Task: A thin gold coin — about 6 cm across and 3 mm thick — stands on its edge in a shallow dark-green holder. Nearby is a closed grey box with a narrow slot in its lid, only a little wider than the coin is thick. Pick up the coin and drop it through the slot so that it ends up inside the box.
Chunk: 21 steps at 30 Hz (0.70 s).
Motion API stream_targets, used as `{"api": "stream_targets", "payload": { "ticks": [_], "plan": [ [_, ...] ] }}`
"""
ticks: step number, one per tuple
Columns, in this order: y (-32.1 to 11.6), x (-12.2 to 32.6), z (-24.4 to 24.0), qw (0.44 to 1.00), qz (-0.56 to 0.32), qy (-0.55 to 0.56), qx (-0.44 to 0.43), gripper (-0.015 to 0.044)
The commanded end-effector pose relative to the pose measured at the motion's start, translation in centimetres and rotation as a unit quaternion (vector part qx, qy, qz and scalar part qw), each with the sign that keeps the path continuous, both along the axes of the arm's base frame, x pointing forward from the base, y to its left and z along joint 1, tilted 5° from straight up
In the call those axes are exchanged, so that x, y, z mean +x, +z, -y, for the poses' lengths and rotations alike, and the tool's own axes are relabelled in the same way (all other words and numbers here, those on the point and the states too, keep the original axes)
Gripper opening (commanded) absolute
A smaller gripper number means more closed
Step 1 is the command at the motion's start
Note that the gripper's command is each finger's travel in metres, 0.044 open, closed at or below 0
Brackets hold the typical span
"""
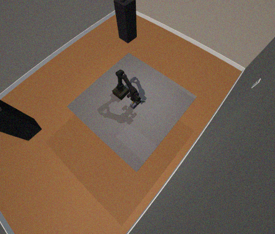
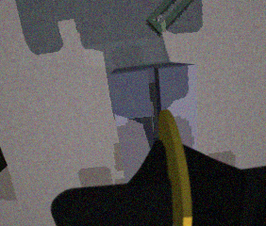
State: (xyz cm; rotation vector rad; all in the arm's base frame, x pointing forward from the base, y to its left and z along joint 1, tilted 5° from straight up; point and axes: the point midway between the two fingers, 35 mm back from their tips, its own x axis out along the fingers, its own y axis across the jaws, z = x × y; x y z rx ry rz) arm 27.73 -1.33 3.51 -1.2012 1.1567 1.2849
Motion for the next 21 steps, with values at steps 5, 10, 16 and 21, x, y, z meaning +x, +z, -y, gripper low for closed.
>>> {"api": "stream_targets", "payload": {
  "ticks": [5, 10, 16, 21],
  "plan": [
    [-0.39, -0.24, -0.04, 1.000, -0.004, -0.002, 0.000, 0.0000],
    [-0.50, -0.26, -0.04, 1.000, -0.004, -0.003, 0.000, 0.0000],
    [-0.63, -0.28, -0.05, 1.000, -0.004, -0.003, 0.000, 0.0000],
    [-0.75, -0.29, -0.06, 1.000, -0.004, -0.003, 0.000, 0.0000]
  ]
}}
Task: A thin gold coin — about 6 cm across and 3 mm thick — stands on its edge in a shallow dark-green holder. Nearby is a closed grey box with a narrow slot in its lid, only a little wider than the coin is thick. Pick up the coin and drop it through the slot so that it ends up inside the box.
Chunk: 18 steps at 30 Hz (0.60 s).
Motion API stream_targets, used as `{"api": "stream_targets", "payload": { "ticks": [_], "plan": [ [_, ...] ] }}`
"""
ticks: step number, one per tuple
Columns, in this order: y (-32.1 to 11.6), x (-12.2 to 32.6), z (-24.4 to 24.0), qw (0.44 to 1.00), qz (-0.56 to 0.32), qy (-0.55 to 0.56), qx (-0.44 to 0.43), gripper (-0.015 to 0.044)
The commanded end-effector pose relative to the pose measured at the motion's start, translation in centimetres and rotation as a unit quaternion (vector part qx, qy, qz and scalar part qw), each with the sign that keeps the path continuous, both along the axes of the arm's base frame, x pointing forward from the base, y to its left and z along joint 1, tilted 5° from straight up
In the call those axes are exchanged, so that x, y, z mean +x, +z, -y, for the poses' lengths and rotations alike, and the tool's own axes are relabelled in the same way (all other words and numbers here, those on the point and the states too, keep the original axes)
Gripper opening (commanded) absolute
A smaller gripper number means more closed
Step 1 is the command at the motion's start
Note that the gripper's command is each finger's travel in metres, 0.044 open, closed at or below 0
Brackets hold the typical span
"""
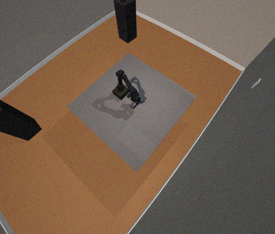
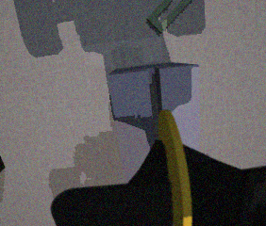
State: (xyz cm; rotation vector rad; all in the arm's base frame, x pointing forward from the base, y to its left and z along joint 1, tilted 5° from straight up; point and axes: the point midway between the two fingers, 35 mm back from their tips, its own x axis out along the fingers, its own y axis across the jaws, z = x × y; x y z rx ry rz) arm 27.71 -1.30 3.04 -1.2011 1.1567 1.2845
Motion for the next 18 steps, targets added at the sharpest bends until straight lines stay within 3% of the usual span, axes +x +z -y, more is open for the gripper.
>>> {"api": "stream_targets", "payload": {
  "ticks": [1, 3, 9, 18],
  "plan": [
    [-0.29, -0.27, -0.04, 1.000, -0.004, -0.003, 0.000, 0.0000],
    [-0.34, -0.27, -0.04, 1.000, -0.004, -0.003, 0.000, 0.0000],
    [-0.07, -0.01, 0.00, 1.000, 0.000, 0.000, 0.000, 0.0157],
    [-0.07, -0.01, 0.00, 1.000, 0.000, 0.000, 0.000, 0.0161]
  ]
}}
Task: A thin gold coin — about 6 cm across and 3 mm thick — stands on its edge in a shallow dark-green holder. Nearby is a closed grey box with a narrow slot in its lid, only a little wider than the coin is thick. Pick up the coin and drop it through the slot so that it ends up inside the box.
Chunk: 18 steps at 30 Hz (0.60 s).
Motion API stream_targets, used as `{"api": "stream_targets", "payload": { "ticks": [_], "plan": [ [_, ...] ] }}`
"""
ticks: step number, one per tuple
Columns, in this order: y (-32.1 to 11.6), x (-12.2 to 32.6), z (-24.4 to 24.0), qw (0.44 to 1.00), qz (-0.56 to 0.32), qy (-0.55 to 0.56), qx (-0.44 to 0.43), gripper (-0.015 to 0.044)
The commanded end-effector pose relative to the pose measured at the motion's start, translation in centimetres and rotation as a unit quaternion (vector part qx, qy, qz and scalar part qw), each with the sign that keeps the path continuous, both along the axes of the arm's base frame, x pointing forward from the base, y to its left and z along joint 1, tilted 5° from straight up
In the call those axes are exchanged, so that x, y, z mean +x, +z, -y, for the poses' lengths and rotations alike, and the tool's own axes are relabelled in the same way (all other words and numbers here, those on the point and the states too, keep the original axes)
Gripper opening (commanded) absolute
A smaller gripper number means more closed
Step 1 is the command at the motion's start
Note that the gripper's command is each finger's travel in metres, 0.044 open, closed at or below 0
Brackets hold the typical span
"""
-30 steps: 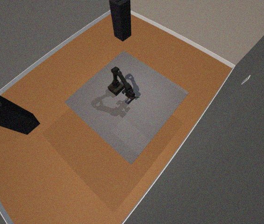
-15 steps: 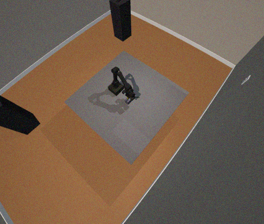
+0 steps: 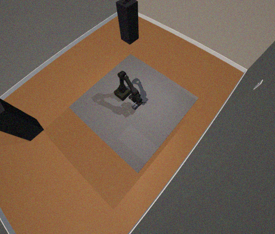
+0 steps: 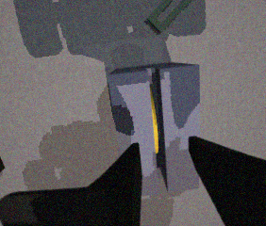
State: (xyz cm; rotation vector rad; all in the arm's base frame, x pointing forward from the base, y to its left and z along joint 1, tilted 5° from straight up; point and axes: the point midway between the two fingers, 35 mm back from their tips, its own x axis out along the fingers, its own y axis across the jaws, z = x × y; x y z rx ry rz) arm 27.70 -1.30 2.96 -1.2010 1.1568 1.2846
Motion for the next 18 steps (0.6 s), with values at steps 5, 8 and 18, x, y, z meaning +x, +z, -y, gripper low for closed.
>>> {"api": "stream_targets", "payload": {
  "ticks": [5, 8, 18],
  "plan": [
    [1.5, 0.1, 0.1, 1.000, 0.000, 0.000, 0.000, 0.0292],
    [1.8, 0.1, 0.1, 1.000, 0.000, 0.000, 0.000, 0.0371],
    [6.3, -0.4, 0.3, 1.000, -0.003, -0.001, 0.000, 0.0440]
  ]
}}
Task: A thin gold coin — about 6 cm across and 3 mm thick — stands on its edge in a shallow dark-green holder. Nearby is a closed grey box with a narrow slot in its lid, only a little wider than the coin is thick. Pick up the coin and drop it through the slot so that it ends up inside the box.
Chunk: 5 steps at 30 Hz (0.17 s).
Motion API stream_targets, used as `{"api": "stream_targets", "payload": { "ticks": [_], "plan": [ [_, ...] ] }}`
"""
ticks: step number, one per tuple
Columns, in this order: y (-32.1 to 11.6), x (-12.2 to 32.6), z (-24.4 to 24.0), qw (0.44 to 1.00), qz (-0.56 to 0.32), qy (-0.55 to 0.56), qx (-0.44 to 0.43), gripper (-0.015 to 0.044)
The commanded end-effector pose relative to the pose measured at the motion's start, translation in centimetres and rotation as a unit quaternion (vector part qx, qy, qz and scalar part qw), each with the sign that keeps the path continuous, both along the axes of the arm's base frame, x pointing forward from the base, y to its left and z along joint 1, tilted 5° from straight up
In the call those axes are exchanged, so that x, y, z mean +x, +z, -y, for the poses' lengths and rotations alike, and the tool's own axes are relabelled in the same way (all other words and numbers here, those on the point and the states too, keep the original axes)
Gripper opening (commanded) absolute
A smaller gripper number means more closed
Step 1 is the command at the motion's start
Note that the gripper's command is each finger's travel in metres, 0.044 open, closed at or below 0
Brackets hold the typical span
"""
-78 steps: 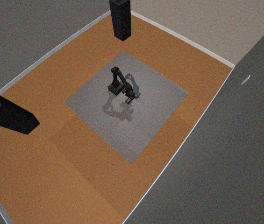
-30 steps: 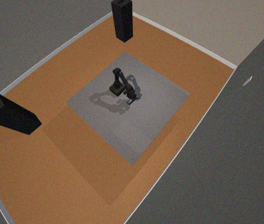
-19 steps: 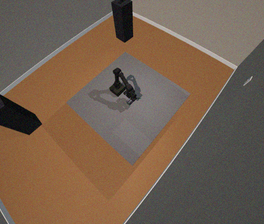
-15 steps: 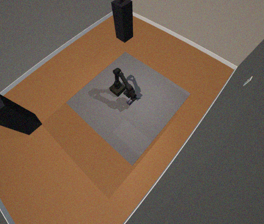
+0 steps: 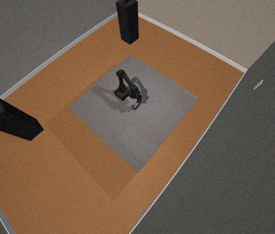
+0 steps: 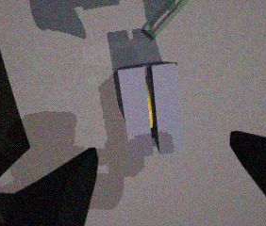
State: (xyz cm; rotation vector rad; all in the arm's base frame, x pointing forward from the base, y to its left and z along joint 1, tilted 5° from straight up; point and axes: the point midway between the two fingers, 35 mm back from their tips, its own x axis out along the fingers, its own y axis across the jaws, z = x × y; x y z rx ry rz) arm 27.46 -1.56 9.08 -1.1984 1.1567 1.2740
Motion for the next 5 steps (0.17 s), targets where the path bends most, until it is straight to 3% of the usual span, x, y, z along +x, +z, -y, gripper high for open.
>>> {"api": "stream_targets", "payload": {
  "ticks": [1, 5],
  "plan": [
    [0.19, -0.18, 0.02, 1.000, -0.006, 0.003, 0.000, 0.0440],
    [0.19, -0.18, 0.02, 1.000, -0.006, 0.003, 0.000, 0.0440]
  ]
}}
